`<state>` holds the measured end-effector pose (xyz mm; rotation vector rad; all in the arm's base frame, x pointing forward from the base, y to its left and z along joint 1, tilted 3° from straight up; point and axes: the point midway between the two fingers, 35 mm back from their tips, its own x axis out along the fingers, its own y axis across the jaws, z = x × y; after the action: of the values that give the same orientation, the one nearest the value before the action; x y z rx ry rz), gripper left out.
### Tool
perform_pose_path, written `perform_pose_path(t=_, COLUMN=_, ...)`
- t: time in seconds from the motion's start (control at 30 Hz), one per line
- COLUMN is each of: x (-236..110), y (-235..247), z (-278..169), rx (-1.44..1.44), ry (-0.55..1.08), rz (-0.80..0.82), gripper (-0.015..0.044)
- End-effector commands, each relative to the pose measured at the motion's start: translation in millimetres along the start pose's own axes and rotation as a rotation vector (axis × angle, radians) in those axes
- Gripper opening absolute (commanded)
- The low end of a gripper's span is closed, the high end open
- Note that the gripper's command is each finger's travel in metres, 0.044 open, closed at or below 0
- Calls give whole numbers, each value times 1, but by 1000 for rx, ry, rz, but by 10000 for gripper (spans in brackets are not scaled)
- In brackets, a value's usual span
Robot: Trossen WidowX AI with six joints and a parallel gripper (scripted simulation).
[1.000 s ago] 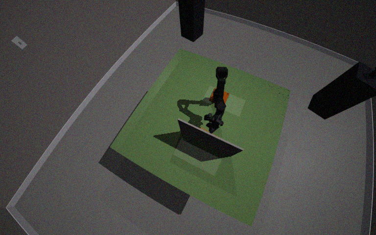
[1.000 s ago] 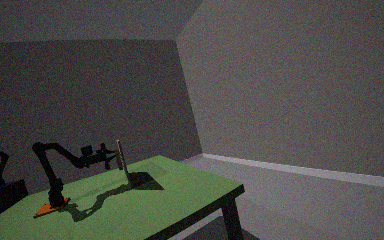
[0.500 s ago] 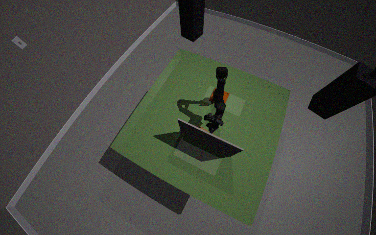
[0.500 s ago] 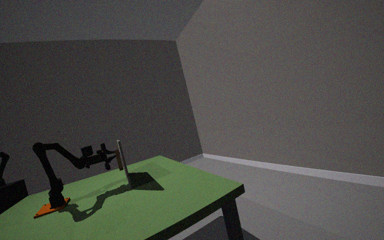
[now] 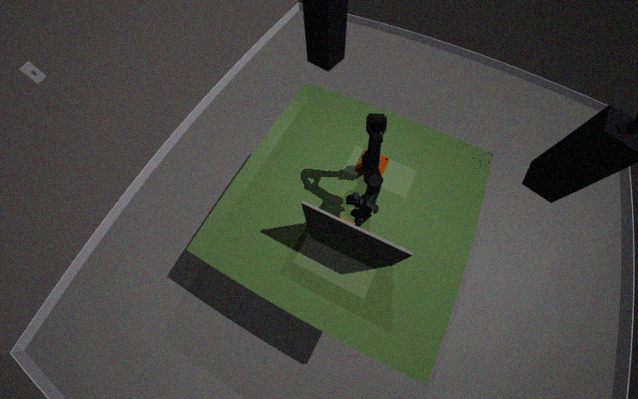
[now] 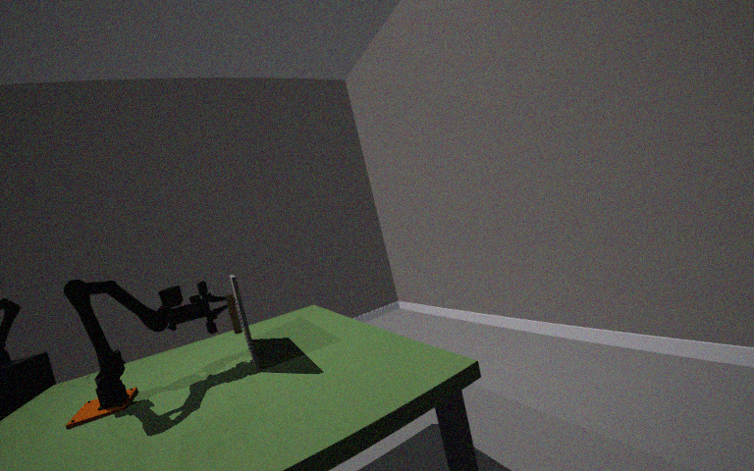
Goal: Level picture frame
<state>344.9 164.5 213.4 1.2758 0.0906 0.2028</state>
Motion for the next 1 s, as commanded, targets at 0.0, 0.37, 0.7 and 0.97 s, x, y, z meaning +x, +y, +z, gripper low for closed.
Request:
perform_pose_path(t=0.0, x=0, y=0, z=0, rx=31, ry=1, rz=0, gripper=0)
perform_pose_path(t=0.37, x=0, y=0, z=0, rx=83, ry=1, rz=0, gripper=0)
perform_pose_path(t=0.7, x=0, y=0, z=0, rx=128, ry=1, rz=-1, gripper=0)
perform_pose_path(t=0.97, x=0, y=-1, z=0, rx=166, ry=1, rz=-1, gripper=0)
